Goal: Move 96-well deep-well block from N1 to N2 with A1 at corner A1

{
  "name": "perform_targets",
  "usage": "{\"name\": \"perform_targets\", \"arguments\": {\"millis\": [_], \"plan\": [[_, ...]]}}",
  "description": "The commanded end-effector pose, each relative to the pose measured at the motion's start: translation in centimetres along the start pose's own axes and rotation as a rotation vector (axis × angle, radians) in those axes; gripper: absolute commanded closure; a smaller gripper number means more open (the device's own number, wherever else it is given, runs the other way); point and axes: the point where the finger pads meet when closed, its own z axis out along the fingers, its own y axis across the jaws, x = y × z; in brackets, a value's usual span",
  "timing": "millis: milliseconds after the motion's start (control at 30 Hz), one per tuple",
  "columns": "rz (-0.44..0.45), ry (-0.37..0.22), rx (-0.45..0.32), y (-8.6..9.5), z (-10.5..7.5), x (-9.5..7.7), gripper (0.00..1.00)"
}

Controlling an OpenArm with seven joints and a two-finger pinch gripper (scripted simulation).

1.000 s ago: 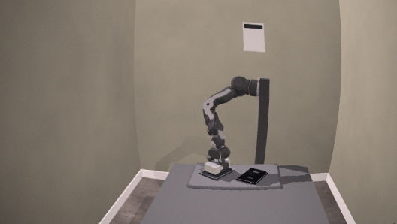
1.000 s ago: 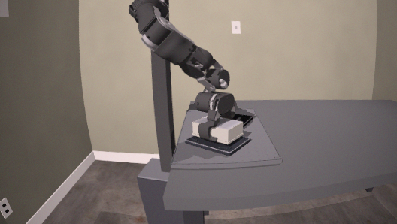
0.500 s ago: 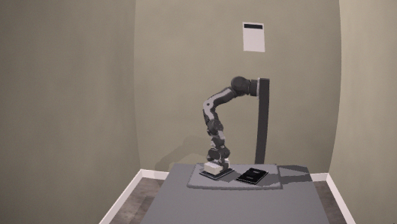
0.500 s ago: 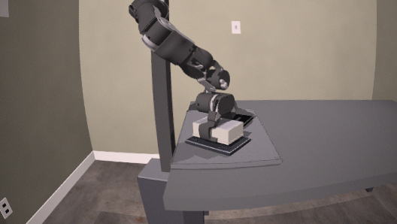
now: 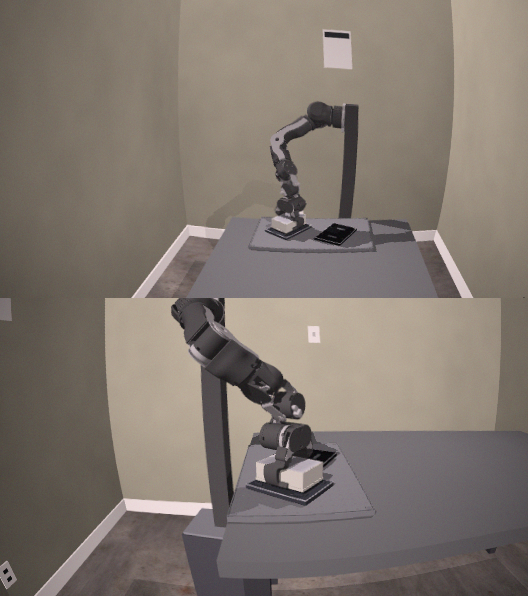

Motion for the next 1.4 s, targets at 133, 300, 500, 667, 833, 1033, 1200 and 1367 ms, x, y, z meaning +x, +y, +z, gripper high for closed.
{"name": "perform_targets", "arguments": {"millis": [133, 300, 500, 667, 833, 1033, 1200, 1367], "plan": [[-0.005, 0.002, -0.008, 0.15, 0.24, 0.05, 1.0], [-0.005, 0.002, -0.008, 0.15, 0.24, 0.05, 1.0], [-0.005, 0.001, -0.008, 0.18, 0.25, 0.01, 1.0], [-0.004, -0.001, -0.011, 0.3, 0.27, -0.18, 1.0], [-0.004, -0.001, -0.011, 0.3, 0.27, -0.18, 1.0], [-0.004, -0.001, -0.011, 0.3, 0.27, -0.18, 1.0], [0.0, -0.003, -0.005, 0.15, 0.19, -0.26, 1.0], [0.0, -0.003, -0.005, 0.15, 0.19, -0.26, 1.0]]}}
